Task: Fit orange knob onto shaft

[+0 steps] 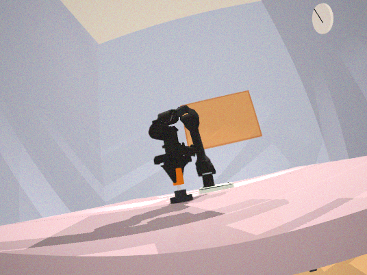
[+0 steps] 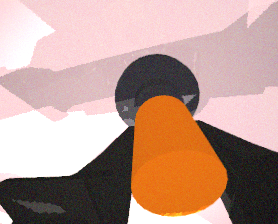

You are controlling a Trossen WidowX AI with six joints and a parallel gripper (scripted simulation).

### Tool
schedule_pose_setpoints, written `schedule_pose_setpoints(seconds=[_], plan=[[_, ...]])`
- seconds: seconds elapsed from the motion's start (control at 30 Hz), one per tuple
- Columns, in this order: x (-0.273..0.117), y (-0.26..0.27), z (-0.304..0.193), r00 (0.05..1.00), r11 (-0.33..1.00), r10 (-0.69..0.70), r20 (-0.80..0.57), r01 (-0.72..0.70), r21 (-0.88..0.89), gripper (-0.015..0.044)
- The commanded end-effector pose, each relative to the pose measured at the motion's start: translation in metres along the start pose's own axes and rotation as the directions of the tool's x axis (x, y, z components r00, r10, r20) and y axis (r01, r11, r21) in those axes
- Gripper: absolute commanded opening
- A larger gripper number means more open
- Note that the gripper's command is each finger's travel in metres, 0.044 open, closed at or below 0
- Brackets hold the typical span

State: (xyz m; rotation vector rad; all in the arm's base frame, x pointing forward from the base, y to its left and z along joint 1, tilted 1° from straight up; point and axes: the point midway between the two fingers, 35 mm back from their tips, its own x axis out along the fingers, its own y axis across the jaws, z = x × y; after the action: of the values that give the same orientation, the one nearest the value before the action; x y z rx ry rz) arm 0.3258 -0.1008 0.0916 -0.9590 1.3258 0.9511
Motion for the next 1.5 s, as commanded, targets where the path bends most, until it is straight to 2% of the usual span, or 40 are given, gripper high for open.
schedule_pose_setpoints(seconds=[0.0,1.33,1.47], plan=[[0.001,-0.002,0.001,1.000,1.000,-0.009,0.007,0.009,0.003,0.0000],[0.019,0.001,0.000,1.000,1.000,-0.007,0.000,0.007,-0.001,0.0000],[0.019,0.001,0.000,1.000,1.000,-0.007,0.000,0.007,-0.001,0.0105]])
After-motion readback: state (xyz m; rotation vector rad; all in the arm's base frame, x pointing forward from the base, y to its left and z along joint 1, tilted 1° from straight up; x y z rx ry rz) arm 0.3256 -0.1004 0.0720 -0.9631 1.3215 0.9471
